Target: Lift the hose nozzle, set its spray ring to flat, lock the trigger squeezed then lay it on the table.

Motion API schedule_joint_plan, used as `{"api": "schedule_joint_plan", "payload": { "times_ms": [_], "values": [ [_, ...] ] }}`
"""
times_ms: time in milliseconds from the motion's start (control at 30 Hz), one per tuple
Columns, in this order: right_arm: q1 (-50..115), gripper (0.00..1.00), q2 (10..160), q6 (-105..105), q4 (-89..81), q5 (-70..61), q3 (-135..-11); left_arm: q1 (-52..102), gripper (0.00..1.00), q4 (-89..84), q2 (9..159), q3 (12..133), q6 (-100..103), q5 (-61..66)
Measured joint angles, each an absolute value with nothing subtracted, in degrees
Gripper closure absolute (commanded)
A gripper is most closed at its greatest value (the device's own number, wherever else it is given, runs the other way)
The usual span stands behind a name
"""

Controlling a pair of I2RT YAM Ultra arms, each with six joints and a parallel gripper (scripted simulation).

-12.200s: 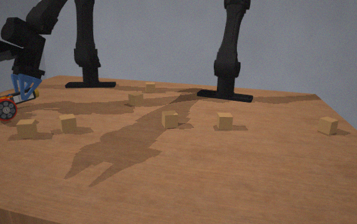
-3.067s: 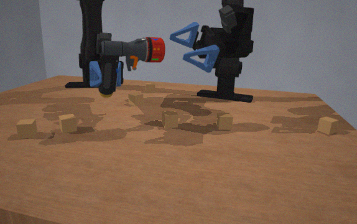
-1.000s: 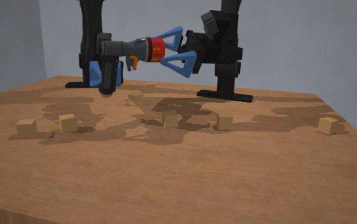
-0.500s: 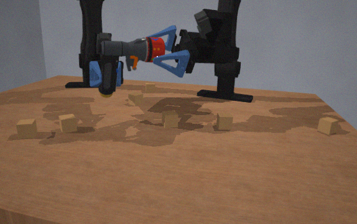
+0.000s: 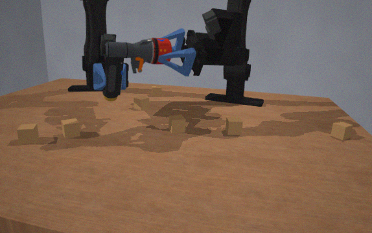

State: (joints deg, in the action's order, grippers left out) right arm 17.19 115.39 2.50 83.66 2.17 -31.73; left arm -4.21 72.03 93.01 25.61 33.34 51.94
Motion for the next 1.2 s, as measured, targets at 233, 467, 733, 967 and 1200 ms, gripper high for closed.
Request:
{"api": "schedule_joint_plan", "payload": {
  "times_ms": [233, 467, 733, 967, 1200],
  "values": [
    [17.2, 0.64, 115.4, 2.5, 83.8, 2.2, -31.7, -4.2, 1.0, 72.4, 93.0, 25.6, 20.3, 51.9],
    [17.2, 0.64, 115.4, 2.7, 83.9, 2.2, -31.7, -4.1, 1.0, 73.3, 93.4, 25.4, 2.0, 52.0],
    [17.2, 0.64, 115.4, 2.8, 84.0, 2.3, -31.7, -4.1, 1.0, 73.5, 93.4, 25.4, -14.5, 52.0],
    [17.1, 0.64, 115.4, 3.2, 83.7, 2.4, -31.7, -4.1, 1.0, 74.2, 94.0, 25.2, -33.7, 52.0],
    [17.2, 0.64, 115.4, 3.3, 83.8, 2.5, -31.7, -4.1, 1.0, 74.2, 94.0, 25.2, -48.9, 52.0]
  ]
}}
